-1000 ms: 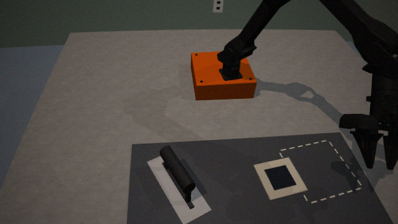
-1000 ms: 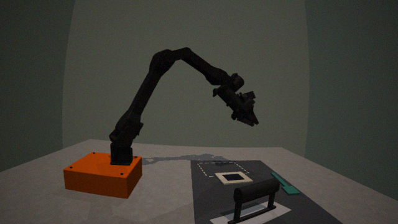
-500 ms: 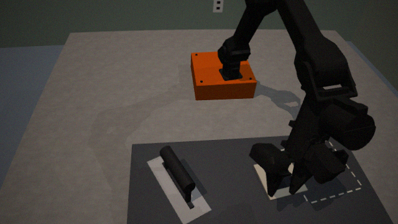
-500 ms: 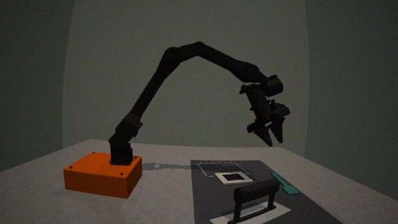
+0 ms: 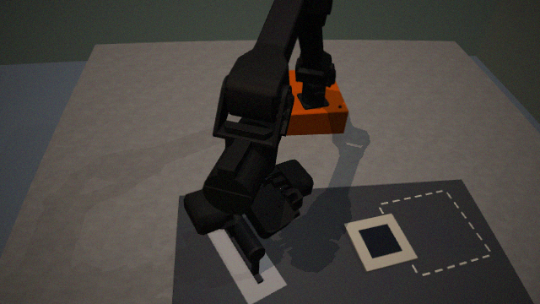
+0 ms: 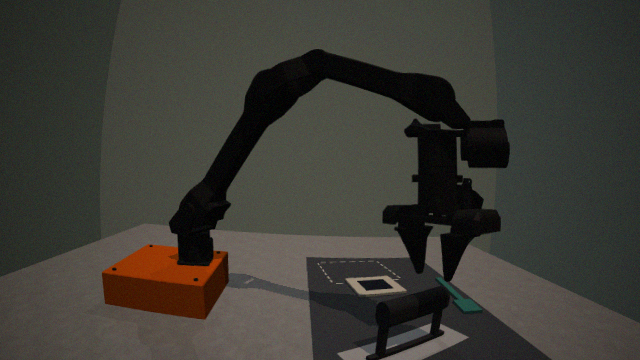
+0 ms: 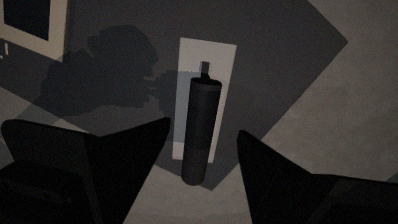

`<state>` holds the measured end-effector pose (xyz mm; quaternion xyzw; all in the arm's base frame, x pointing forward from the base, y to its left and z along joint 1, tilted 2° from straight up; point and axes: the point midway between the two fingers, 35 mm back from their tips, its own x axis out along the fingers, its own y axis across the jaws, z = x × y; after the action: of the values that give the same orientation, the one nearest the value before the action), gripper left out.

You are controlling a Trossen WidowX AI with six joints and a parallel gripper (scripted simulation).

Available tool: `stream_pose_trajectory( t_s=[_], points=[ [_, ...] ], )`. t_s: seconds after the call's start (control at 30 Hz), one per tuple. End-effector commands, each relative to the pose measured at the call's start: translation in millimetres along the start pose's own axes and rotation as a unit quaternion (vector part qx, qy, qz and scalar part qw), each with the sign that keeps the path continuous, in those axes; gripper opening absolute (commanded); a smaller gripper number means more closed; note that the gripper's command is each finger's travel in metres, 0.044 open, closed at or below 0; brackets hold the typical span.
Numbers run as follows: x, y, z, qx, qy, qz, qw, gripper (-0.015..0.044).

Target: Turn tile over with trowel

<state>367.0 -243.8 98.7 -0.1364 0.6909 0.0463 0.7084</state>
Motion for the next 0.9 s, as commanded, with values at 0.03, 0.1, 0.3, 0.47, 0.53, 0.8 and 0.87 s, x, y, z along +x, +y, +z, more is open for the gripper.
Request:
stream_pose_trajectory(
  t_s=[0.03, 0.1, 0.3, 0.47, 0.53, 0.8, 0.87],
  points=[
    [2.6, -11.3, -26.2, -0.012, 0.002, 0.033, 0.999, 0.0270],
    [2.6, -11.3, -26.2, -0.012, 0.002, 0.033, 0.999, 0.0270],
    [3.7, -11.3, -26.1, -0.012, 0.002, 0.033, 0.999, 0.0270],
    [11.4, -11.1, -25.9, -0.012, 0.002, 0.033, 0.999, 0.0270],
    [14.7, -11.0, -25.8, -0.012, 0.002, 0.033, 0.999, 0.0270],
    [27.6, -10.3, -25.8, -0.012, 0.002, 0.033, 0.999, 0.0270],
    [30.8, -10.0, -25.8, -0.012, 0.002, 0.033, 0.999, 0.0270]
  ],
)
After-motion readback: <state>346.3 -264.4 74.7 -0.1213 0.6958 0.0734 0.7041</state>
